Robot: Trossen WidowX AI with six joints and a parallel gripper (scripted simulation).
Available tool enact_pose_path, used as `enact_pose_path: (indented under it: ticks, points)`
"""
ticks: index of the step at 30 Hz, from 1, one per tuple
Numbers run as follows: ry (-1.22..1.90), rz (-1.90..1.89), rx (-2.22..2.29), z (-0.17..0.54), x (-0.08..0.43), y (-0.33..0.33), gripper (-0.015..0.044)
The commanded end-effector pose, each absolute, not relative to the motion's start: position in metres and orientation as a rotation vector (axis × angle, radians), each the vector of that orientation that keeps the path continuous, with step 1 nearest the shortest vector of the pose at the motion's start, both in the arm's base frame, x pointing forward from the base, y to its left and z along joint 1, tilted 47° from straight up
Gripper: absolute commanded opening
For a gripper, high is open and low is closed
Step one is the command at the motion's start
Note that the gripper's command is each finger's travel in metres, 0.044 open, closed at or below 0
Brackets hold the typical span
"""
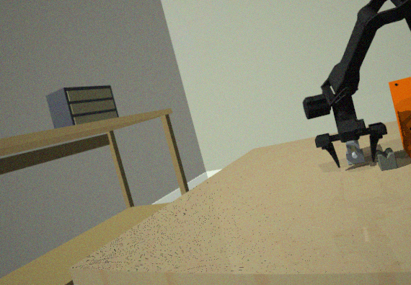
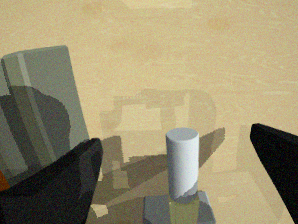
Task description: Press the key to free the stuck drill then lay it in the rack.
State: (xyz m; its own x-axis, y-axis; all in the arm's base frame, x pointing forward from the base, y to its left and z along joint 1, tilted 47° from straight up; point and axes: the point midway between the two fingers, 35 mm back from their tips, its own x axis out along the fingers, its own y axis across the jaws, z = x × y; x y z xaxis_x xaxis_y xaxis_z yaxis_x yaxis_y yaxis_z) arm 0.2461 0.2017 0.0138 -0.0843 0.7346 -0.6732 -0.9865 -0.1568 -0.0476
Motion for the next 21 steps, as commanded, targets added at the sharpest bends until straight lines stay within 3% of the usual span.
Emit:
enact_pose_path:
  ticks: [1,16,21]
  points:
    - [0.503,1.625,-0.671,0.0111,0.2458,0.2008,0.0440]
    - [0.503,1.625,-0.671,0.0061,0.2457,0.1990,0.0440]
    - [0.499,1.623,-0.667,0.0088,0.2470,0.1999,0.0309]
